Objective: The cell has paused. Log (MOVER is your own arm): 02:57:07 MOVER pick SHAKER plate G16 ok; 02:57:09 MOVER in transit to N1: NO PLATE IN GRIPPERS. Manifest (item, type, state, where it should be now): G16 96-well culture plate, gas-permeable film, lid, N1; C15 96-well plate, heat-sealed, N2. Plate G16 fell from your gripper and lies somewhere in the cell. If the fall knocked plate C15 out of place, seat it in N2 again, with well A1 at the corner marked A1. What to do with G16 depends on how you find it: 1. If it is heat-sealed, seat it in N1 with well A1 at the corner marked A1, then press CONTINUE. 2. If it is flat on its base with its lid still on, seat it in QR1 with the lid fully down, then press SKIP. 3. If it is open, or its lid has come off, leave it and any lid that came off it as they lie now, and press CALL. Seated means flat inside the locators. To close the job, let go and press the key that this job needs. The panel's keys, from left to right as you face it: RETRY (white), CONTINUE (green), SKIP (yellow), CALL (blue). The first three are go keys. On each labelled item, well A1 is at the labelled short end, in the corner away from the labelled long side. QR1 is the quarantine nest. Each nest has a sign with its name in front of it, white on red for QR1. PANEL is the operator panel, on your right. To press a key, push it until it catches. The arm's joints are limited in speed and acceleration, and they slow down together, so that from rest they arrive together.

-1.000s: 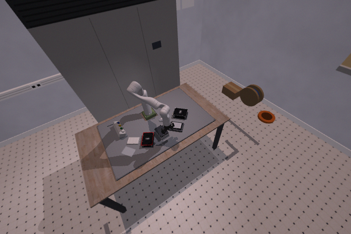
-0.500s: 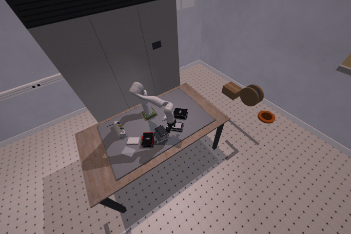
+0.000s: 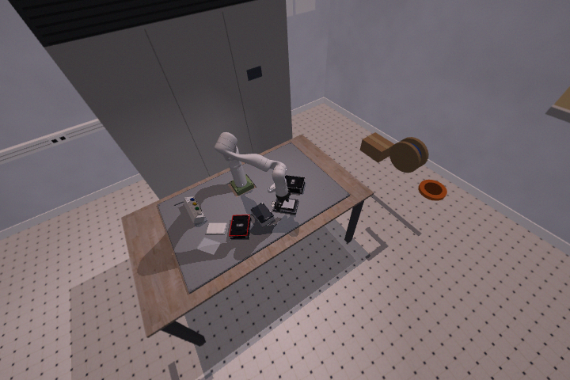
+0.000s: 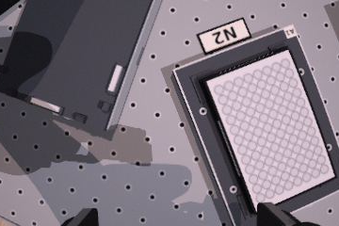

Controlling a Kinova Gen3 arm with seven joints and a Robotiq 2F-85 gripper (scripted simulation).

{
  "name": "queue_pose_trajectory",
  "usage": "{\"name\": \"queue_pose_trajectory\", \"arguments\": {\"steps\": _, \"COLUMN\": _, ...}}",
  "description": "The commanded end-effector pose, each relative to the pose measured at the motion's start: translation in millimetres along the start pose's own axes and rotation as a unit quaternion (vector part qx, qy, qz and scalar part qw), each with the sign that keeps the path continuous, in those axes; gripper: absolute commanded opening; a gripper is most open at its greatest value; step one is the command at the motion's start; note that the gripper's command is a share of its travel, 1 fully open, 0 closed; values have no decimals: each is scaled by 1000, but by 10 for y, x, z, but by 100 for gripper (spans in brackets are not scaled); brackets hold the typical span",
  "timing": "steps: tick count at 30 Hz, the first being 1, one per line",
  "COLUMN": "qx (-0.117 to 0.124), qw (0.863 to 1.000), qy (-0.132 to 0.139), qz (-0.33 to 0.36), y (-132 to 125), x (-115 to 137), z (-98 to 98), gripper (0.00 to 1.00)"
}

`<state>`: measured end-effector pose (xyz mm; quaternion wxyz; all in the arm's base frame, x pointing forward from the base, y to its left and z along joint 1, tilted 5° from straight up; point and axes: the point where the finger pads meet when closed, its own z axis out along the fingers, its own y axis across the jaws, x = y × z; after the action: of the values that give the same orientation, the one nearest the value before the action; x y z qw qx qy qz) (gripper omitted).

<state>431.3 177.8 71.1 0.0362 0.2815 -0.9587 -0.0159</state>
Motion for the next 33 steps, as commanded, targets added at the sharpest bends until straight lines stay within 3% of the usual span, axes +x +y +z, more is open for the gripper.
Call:
{"name": "queue_pose_trajectory", "arguments": {"steps": 1, "qx": 1, "qw": 1000, "qy": -1, "qz": -7, "y": 162, "x": -32, "z": -7, "gripper": 100}}
{"name": "queue_pose_trajectory", "arguments": {"steps": 23, "qx": 1, "qw": 1000, "qy": -1, "qz": -7, "y": 822, "x": -135, "z": -6, "gripper": 100}}
{"name": "queue_pose_trajectory", "arguments": {"steps": 33, "qx": 1, "qw": 1000, "qy": -1, "qz": -7, "y": 862, "x": -141, "z": -6, "gripper": 100}}
